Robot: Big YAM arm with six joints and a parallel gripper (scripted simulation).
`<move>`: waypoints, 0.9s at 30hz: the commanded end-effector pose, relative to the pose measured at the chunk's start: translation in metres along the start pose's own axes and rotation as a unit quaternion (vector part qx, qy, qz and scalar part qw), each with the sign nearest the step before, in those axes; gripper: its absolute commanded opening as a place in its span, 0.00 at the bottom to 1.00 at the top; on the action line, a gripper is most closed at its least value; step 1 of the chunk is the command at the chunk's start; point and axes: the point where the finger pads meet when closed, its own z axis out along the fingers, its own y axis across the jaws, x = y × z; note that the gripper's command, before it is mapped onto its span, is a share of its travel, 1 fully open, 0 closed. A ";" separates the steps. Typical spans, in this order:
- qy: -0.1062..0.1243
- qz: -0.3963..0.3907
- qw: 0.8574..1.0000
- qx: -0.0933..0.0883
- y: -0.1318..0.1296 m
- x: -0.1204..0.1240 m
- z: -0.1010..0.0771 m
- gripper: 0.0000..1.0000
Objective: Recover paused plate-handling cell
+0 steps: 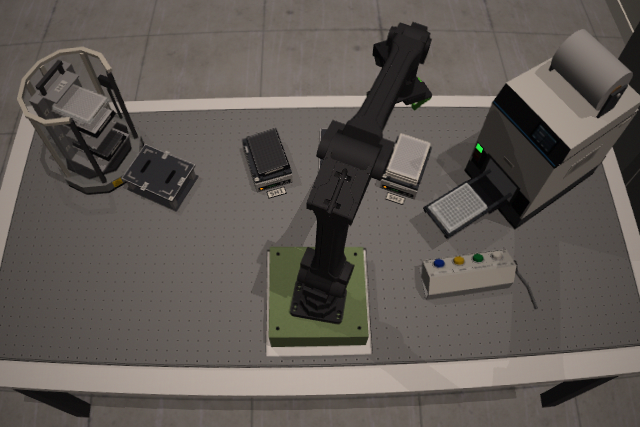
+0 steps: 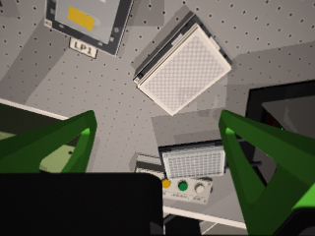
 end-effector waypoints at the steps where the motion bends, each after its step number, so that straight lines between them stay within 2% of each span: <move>1: -0.012 -0.072 0.997 0.012 -0.013 -0.015 -0.018 1.00; 11: -0.011 -0.164 0.986 0.013 -0.013 -0.015 -0.018 1.00; 23: -0.009 -0.300 0.954 0.015 -0.013 -0.015 -0.018 1.00; 25: -0.009 -0.300 0.954 0.015 -0.013 -0.015 -0.018 1.00; 27: -0.009 -0.323 0.946 0.015 -0.013 -0.015 -0.018 1.00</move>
